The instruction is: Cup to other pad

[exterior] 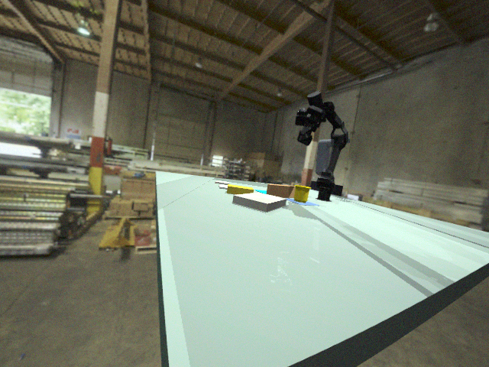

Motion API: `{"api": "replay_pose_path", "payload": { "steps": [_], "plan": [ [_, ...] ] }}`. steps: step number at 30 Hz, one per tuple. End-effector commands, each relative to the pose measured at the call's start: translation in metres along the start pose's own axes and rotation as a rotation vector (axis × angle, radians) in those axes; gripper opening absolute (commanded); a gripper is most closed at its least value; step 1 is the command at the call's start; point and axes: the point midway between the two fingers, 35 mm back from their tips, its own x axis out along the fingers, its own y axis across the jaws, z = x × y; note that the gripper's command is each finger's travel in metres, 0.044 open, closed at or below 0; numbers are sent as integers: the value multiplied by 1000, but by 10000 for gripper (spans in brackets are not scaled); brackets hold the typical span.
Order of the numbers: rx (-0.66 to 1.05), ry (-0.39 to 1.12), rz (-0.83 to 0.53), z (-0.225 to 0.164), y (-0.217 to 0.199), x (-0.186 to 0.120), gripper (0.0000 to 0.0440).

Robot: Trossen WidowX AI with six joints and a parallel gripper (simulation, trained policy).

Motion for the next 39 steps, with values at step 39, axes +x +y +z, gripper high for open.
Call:
{"api": "replay_pose_path", "payload": {
  "steps": [39],
  "plan": [
    [258, 245, -594, -46, -67, 41, 156]
  ]
}}
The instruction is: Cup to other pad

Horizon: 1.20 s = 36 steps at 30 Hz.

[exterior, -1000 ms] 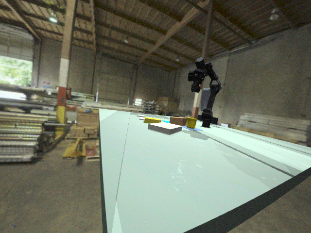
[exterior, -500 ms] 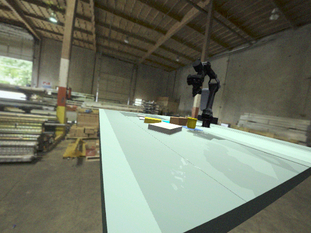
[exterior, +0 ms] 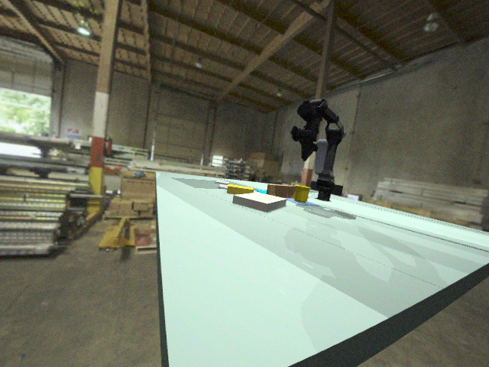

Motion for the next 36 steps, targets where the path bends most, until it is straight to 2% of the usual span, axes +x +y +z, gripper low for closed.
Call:
{"api": "replay_pose_path", "payload": {
  "steps": [1, 16, 36],
  "plan": [
    [15, 6, -65, 0, -6, 10, 156],
    [68, 14, -242, -3, -25, 45, 168],
    [94, 6, -368, -10, -45, 96, 191]
  ]
}}
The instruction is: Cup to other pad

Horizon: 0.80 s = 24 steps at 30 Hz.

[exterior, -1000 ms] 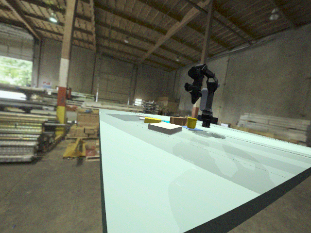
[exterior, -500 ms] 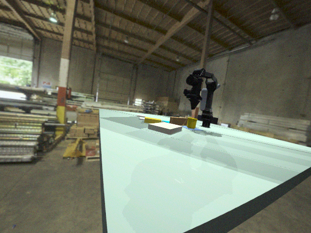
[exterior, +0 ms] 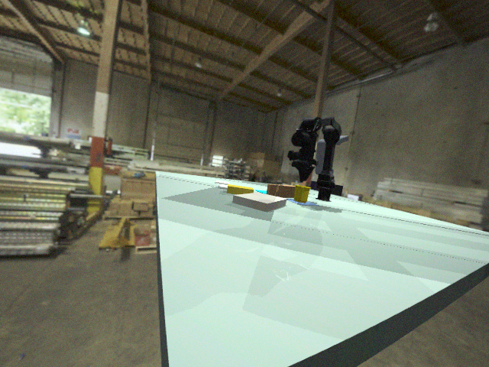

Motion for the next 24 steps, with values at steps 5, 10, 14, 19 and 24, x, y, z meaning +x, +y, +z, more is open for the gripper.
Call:
{"api": "replay_pose_path", "payload": {
  "steps": [5, 10, 14, 19, 24],
  "plan": [
    [-9, -8, -37, -2, 0, 24, 193],
    [-29, -10, -52, -3, 0, 40, 193],
    [-54, -10, -63, -4, 0, 55, 192],
    [-96, -7, -67, -6, 0, 70, 163],
    [-130, -18, -53, -3, 1, 75, 47]
  ]
}}
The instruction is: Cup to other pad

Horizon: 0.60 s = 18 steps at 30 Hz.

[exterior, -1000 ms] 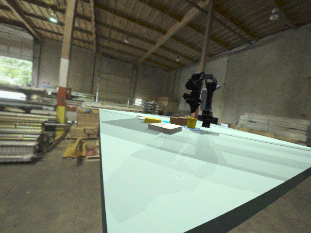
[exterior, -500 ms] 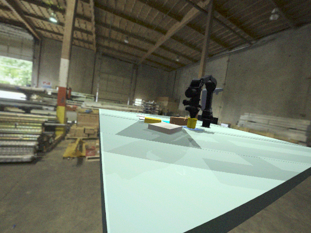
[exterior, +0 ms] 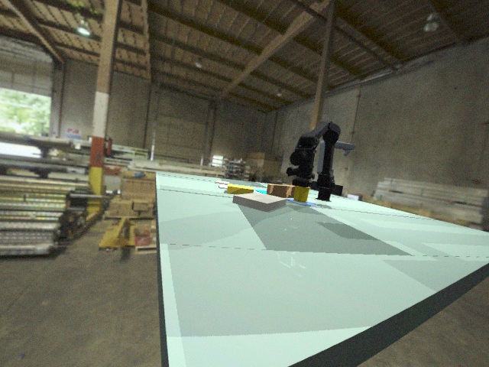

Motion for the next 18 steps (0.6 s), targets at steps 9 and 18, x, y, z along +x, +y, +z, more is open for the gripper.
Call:
{"api": "replay_pose_path", "payload": {
  "steps": [9, 18],
  "plan": [
    [-17, -20, 40, 7, -1, -10, 14],
    [38, -23, 89, 15, -6, -33, 7]
  ]
}}
